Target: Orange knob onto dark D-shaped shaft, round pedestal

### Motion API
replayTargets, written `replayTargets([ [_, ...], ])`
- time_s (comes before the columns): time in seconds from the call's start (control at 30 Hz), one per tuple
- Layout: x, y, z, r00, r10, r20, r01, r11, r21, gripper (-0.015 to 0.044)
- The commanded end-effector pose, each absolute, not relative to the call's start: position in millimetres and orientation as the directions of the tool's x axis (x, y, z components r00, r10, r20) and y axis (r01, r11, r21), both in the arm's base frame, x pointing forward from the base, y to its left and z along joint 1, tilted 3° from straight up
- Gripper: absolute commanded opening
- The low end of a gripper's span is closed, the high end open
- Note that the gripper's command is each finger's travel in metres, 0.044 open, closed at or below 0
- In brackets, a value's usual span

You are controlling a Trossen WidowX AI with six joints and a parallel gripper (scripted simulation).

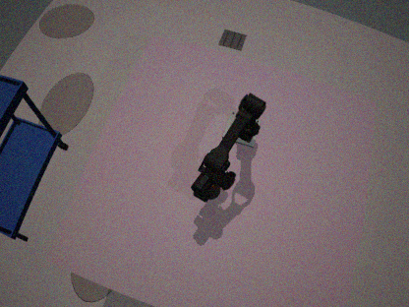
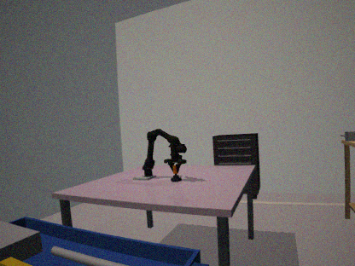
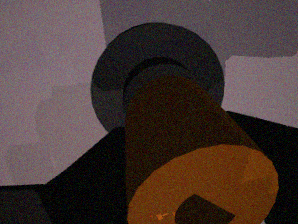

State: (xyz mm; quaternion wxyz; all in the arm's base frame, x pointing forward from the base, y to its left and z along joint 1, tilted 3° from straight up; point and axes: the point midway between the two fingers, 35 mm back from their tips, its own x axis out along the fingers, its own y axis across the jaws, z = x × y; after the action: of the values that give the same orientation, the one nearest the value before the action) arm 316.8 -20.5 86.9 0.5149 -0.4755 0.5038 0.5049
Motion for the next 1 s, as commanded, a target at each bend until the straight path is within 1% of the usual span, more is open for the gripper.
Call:
replayTargets([
  [0.0, 318.2, -20.7, 85.7, -0.012, 0.039, -0.999, -0.999, 0.031, 0.014, 0.0],
  [0.6, 316.3, -20.7, 90.7, -0.013, 0.039, -0.999, -0.999, 0.031, 0.014, 0.0],
  [0.7, 316.5, -20.7, 91.1, -0.013, 0.039, -0.999, -1.0, -0.023, 0.012, 0.0],
  [0.83, 317.7, -20.8, 92.1, -0.012, 0.039, -0.999, -0.986, -0.167, 0.006, 0.0],
  [0.97, 319.7, -20.9, 91.8, -0.012, 0.039, -0.999, -0.984, -0.178, 0.005, 0.0],
])
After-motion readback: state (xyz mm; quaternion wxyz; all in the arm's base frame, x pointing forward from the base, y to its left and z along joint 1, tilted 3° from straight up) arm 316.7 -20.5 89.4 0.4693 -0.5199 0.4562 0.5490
